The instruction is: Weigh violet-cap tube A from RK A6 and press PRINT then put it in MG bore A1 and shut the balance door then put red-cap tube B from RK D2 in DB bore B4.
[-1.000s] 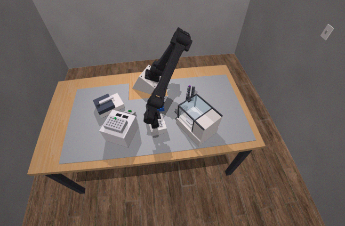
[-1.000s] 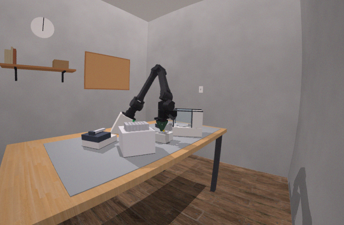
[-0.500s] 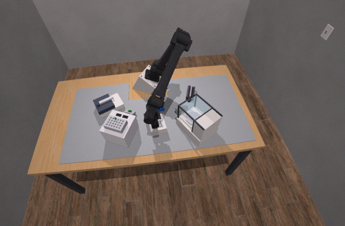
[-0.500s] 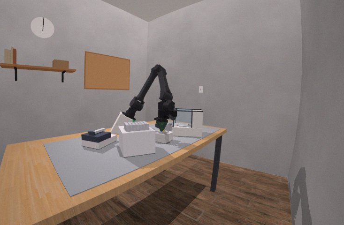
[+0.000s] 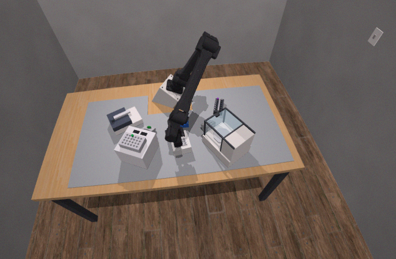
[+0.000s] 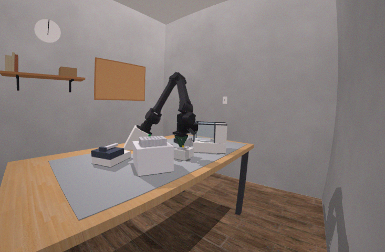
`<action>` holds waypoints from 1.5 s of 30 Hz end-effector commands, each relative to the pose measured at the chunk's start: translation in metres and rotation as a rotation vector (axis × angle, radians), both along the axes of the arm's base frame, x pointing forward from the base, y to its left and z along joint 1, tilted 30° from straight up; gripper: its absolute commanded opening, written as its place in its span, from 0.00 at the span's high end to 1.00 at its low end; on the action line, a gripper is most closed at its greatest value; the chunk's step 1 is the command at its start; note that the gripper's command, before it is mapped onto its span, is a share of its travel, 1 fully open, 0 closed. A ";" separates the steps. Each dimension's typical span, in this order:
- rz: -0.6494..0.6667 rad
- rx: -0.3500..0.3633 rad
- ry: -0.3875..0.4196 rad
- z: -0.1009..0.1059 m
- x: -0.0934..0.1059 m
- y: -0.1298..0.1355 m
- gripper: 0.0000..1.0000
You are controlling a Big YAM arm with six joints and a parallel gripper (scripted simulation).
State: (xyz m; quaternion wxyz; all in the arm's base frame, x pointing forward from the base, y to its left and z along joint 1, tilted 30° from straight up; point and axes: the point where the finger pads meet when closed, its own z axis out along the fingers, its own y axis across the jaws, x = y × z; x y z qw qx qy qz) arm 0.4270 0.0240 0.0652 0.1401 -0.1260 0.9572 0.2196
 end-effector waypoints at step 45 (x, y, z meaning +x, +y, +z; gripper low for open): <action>0.002 -0.003 -0.027 0.012 0.006 -0.001 0.64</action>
